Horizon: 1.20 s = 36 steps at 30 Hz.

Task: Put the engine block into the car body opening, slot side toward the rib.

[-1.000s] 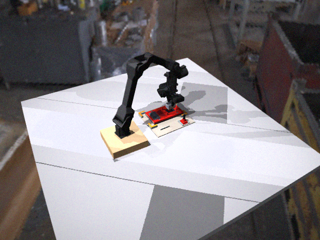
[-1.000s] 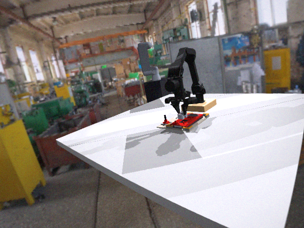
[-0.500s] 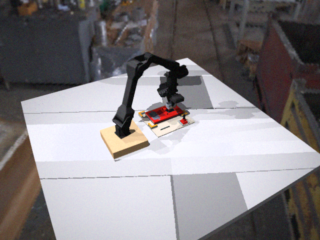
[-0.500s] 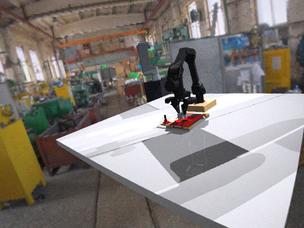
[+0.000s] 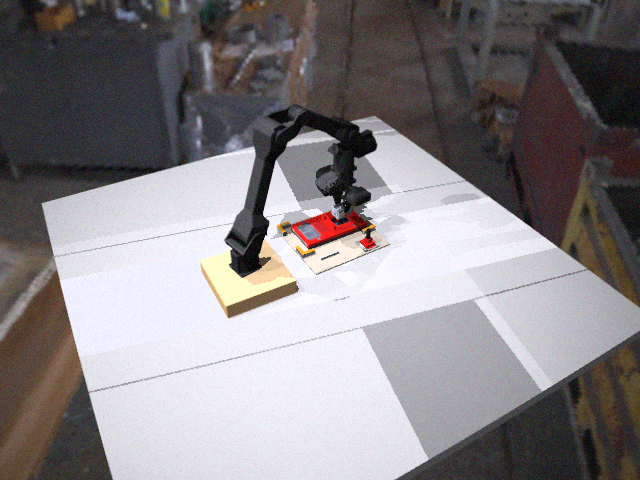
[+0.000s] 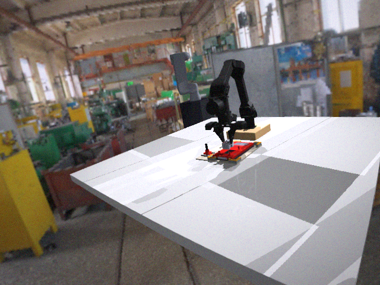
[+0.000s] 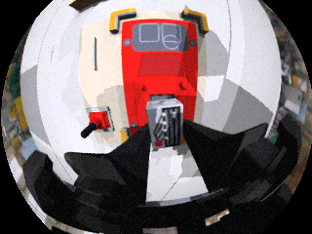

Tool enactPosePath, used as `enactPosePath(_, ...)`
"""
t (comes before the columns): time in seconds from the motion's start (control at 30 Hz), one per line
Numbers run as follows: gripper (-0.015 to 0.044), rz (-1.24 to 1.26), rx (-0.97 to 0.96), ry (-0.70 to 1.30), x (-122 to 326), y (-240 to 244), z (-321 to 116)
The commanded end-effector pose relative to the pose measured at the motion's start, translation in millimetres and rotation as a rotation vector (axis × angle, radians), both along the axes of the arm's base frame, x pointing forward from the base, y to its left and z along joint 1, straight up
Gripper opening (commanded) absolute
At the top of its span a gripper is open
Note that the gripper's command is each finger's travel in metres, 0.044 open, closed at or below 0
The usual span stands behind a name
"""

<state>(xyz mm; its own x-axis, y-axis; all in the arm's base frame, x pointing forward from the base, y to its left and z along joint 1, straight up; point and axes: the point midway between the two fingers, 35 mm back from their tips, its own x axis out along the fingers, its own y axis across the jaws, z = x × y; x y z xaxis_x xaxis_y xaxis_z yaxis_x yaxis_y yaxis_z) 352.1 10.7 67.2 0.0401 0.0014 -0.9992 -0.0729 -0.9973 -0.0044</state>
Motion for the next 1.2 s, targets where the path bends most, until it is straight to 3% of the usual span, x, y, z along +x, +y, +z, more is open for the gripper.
enactPosePath(0.0, 0.0159, -0.031, 0.004, -0.001, 0.2, 0.4, -0.9)
enactPosePath(0.2, 0.0159, -0.165, 0.009, -0.001, 0.1, 0.4, -1.9)
enactPosePath(0.53, 0.0159, -0.063, 0.005, -0.001, 0.1, 0.5, -3.6)
enactPosePath(1.17, 0.0159, -0.093, 0.006, -0.001, 0.1, 0.6, -7.1)
